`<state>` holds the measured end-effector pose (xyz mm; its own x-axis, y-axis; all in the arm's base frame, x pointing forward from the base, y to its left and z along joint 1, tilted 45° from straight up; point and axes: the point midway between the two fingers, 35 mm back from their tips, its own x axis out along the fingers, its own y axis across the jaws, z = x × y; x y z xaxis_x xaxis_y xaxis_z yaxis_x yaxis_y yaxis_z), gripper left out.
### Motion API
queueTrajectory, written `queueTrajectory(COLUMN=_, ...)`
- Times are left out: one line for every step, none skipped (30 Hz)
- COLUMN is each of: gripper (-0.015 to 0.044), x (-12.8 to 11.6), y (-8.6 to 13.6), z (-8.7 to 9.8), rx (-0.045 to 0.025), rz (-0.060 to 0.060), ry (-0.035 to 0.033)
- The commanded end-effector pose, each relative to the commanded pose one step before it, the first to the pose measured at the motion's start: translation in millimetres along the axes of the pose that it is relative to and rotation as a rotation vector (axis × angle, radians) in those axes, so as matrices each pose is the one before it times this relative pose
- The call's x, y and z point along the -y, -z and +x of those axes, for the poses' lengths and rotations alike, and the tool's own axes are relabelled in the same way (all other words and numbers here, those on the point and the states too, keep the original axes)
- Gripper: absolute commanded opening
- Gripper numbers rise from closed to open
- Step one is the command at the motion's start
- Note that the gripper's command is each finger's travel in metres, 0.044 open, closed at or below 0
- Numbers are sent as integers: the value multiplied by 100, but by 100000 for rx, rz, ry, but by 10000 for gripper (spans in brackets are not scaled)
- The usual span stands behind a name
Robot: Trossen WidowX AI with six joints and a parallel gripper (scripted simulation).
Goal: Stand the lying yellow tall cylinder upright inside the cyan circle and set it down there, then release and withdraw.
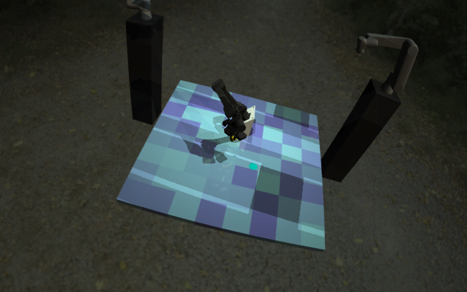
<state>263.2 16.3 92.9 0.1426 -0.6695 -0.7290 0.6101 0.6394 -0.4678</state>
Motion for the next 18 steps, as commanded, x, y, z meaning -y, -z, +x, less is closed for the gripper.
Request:
queueTrajectory(gripper=105, x=-1243, y=-127, z=-339, rx=-49, rz=-9087, ry=-1084)
queueTrajectory(gripper=105, x=-289, y=-12, z=-37, rx=-27, rz=-2701, ry=-48)
queueTrajectory(gripper=105, x=-290, y=-16, z=-36, rx=-26, rz=-2701, ry=-47)
queueTrajectory(gripper=105, x=-290, y=-21, z=-35, rx=-24, rz=-2701, ry=-46)
queueTrajectory(gripper=105, x=-291, y=-25, z=-33, rx=-22, rz=-2701, ry=-45)
queueTrajectory(gripper=105, x=-291, y=-30, z=-32, rx=-21, rz=-2701, ry=-44)
queueTrajectory(gripper=105, x=-292, y=-35, z=-31, rx=-19, rz=-2700, ry=-43)
queueTrajectory(gripper=105, x=-289, y=-40, z=-28, rx=-21, rz=-2702, ry=-32)
queueTrajectory(gripper=105, x=-279, y=-46, z=-21, rx=-31, rz=-2707, ry=9)
queueTrajectory(gripper=105, x=-277, y=-50, z=-18, rx=-34, rz=-2708, ry=19)
queueTrajectory(gripper=105, x=-275, y=-55, z=-16, rx=-35, rz=-2708, ry=25)
queueTrajectory(gripper=105, x=-275, y=-60, z=-15, rx=-35, rz=-2708, ry=26)
queueTrajectory(gripper=105, x=-275, y=-64, z=-13, rx=-36, rz=-2708, ry=27)
queueTrajectory(gripper=105, x=-275, y=-69, z=-12, rx=-36, rz=-2707, ry=27)
queueTrajectory(gripper=105, x=-274, y=-74, z=-11, rx=-36, rz=-2707, ry=28)
queueTrajectory(gripper=105, x=-274, y=-78, z=-10, rx=-36, rz=-2707, ry=29)
queueTrajectory(gripper=105, x=-273, y=-83, z=-9, rx=-36, rz=-2706, ry=29)
queueTrajectory(gripper=105, x=-273, y=-88, z=-7, rx=-37, rz=-2706, ry=30)
